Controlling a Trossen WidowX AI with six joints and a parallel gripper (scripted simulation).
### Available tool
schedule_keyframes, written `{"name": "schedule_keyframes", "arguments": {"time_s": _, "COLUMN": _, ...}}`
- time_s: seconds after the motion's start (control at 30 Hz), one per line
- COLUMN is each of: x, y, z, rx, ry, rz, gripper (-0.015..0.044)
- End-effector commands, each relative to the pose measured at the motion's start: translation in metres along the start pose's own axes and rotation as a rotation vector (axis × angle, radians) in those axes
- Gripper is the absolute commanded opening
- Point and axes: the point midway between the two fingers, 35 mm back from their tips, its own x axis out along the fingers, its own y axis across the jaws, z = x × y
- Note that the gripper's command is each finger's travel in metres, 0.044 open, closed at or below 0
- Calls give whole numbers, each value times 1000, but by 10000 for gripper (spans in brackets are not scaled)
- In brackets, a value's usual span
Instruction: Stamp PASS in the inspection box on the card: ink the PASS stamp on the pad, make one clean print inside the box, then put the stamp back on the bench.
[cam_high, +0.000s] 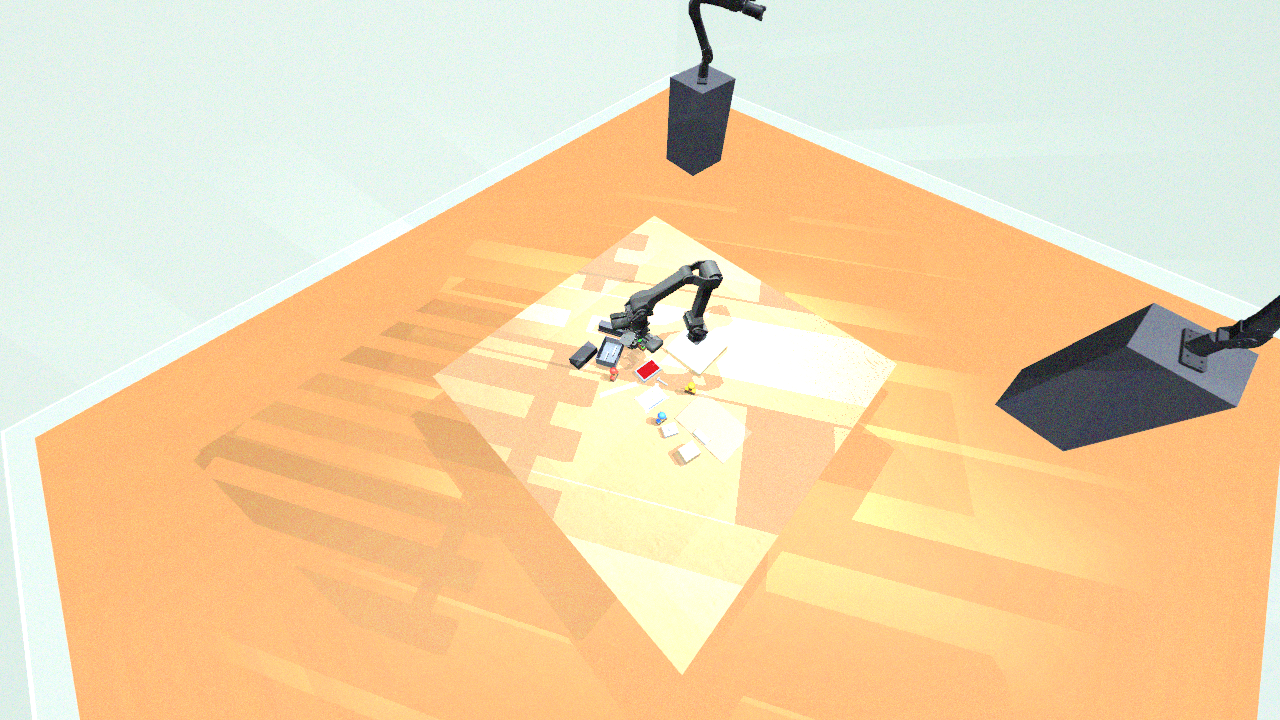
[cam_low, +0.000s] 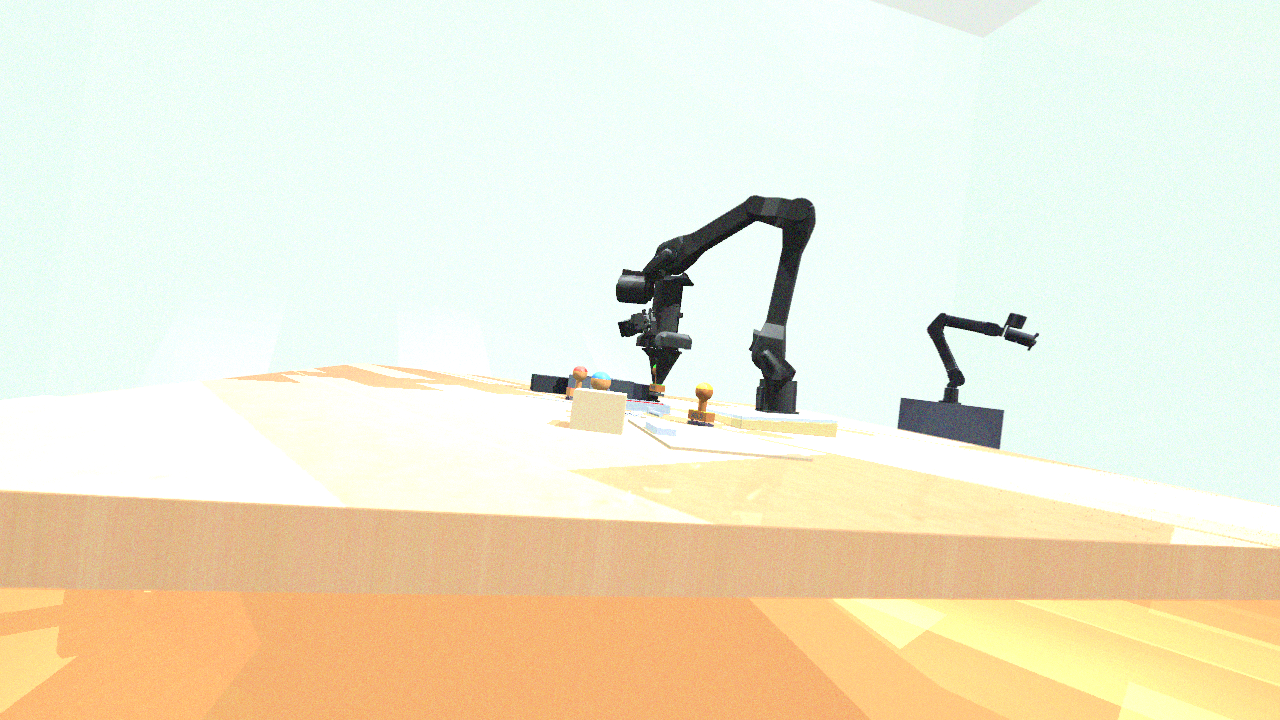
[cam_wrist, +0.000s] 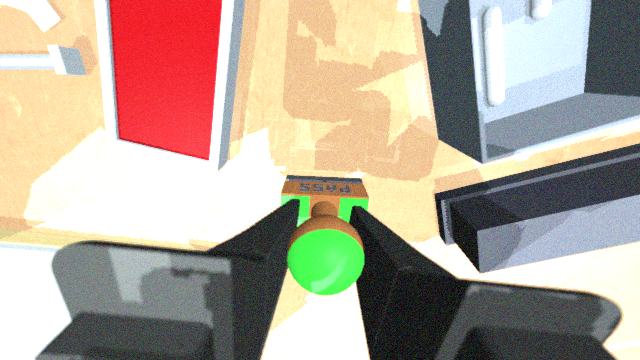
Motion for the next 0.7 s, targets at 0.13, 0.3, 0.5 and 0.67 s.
{"name": "schedule_keyframes", "arguments": {"time_s": 0.13, "x": -5, "y": -1, "z": 0, "rx": -1, "ry": 0, "rz": -3, "gripper": 0}}
{"name": "schedule_keyframes", "arguments": {"time_s": 0.3, "x": -7, "y": -1, "z": 0, "rx": -1, "ry": 0, "rz": -3, "gripper": 0}}
{"name": "schedule_keyframes", "arguments": {"time_s": 0.5, "x": -10, "y": -1, "z": 0, "rx": -1, "ry": 0, "rz": -3, "gripper": 0}}
{"name": "schedule_keyframes", "arguments": {"time_s": 0.67, "x": -13, "y": -1, "z": 0, "rx": -1, "ry": 0, "rz": -3, "gripper": 0}}
